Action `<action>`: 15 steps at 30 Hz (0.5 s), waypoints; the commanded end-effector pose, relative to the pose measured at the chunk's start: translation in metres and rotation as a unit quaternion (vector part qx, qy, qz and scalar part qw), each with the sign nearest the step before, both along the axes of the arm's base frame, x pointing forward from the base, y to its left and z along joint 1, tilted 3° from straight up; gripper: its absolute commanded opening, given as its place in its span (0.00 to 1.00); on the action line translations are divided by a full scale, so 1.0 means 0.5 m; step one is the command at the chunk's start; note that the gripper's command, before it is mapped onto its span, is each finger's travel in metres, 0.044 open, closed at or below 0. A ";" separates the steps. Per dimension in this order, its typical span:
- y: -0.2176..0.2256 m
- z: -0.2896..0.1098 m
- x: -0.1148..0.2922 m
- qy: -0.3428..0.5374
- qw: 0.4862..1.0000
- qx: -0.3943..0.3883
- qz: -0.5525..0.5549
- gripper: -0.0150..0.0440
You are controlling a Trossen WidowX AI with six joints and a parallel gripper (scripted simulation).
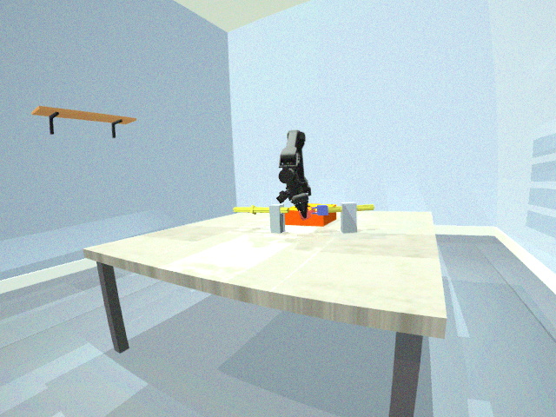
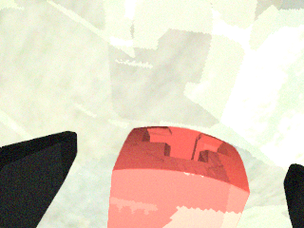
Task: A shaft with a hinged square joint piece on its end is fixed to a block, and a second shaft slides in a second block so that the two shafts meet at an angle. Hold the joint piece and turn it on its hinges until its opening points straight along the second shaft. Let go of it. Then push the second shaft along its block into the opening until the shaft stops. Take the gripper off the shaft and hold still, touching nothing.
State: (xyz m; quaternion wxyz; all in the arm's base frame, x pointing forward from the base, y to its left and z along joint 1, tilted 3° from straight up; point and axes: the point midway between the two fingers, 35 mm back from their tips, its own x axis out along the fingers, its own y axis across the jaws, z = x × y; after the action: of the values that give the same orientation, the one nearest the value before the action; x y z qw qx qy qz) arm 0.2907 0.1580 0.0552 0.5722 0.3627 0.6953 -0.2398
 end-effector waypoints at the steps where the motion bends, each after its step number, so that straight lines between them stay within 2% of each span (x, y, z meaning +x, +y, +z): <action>1: 0.005 0.034 0.007 -0.024 0.998 -0.006 0.051 1.00; 15: 0.012 0.171 0.000 -0.091 0.956 -0.043 0.274 1.00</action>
State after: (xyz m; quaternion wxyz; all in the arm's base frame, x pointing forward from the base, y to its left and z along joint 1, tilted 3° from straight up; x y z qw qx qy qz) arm 0.2923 0.1637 0.1214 0.6716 0.1986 0.7060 -0.1048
